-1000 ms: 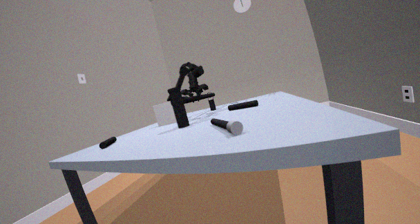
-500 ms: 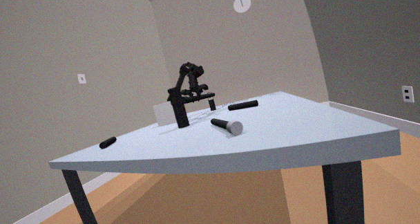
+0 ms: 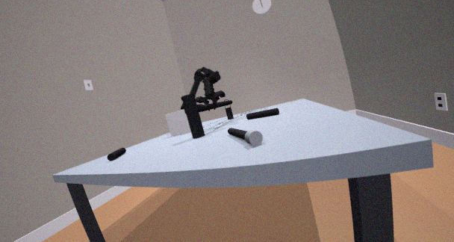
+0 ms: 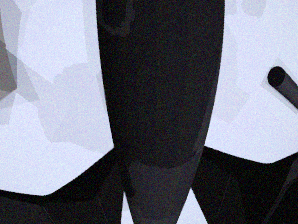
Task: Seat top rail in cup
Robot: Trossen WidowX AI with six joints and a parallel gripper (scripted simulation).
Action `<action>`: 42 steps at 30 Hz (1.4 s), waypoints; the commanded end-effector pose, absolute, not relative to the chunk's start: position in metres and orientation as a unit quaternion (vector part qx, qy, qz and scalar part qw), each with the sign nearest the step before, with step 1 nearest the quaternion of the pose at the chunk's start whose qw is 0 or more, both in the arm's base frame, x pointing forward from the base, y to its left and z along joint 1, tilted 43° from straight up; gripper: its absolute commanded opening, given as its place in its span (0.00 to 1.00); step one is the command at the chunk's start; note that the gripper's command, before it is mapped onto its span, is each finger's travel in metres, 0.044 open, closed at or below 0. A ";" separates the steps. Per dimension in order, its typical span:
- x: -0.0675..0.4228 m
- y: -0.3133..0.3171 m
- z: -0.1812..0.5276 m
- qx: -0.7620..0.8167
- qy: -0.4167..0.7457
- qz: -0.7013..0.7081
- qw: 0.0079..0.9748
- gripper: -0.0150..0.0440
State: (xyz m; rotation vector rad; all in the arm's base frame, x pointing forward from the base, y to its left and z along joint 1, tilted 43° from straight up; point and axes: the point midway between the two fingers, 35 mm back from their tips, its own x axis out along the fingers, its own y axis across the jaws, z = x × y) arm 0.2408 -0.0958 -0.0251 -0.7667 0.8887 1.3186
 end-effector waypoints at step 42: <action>0.241 -0.099 -0.025 -0.338 0.390 0.576 0.634 0.25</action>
